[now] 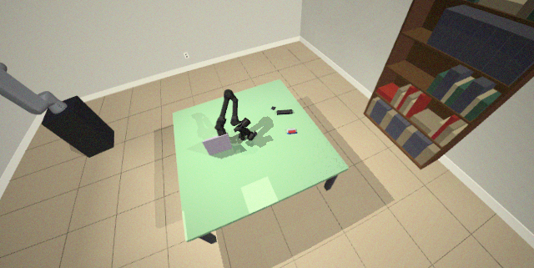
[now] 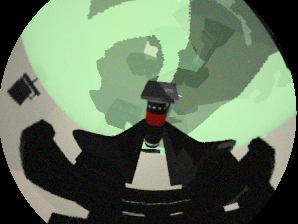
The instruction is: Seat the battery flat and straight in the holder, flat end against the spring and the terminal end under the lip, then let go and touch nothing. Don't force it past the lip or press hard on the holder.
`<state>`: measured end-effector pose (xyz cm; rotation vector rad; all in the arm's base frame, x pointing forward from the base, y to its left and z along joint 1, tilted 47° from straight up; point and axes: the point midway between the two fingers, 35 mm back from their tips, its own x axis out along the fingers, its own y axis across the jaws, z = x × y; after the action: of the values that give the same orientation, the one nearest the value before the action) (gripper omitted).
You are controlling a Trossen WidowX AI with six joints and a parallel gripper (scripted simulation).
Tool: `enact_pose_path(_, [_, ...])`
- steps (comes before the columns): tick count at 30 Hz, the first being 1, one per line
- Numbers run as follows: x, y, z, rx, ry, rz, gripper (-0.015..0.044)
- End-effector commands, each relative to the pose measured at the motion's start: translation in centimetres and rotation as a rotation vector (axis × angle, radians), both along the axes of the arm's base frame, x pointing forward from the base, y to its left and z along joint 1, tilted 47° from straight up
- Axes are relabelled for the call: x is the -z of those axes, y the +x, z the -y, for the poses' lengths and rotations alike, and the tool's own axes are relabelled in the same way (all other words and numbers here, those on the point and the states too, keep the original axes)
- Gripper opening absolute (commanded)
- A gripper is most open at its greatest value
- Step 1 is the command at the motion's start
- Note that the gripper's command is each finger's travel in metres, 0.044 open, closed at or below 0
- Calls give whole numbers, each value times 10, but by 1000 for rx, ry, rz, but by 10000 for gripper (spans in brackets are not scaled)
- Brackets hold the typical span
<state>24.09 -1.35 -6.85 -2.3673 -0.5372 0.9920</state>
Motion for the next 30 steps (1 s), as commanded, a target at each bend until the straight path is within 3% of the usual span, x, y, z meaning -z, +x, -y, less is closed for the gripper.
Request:
enact_pose_path(1, [2,-5,-2,2,0,-20,80])
enact_pose_path(30, [12,9,1,-94,-69,-103,80])
